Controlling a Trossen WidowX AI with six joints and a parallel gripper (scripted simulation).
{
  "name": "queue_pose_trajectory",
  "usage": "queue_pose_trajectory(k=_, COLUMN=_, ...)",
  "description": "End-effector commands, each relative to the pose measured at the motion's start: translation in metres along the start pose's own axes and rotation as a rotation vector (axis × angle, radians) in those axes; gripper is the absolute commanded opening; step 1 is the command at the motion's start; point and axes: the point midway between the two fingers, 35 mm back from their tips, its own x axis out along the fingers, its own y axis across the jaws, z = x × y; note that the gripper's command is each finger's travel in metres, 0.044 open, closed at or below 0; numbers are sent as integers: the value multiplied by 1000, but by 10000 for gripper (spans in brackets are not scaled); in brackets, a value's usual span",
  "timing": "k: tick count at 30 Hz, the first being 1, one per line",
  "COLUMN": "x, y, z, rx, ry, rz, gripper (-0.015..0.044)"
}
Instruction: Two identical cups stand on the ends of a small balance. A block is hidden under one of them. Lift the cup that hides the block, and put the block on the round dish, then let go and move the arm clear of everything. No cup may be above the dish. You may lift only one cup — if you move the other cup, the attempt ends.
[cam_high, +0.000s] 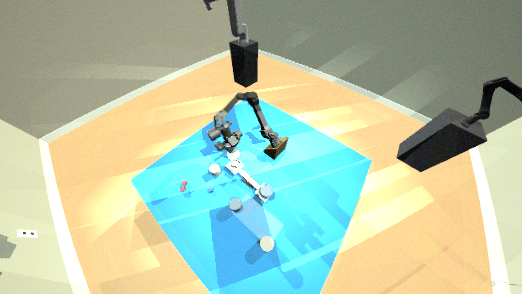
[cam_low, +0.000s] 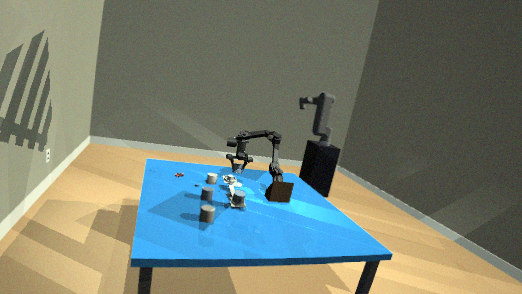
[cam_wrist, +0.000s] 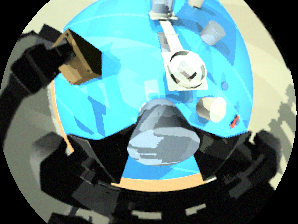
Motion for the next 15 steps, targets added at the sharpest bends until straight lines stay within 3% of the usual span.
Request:
queue_pose_trajectory(k=1, x=8, y=18, z=-18, rx=-14, ry=0, rz=-12, gripper=0)
queue_pose_trajectory(k=15, x=26, y=80, z=-59, rx=-78, ry=65, rz=-15, gripper=0)
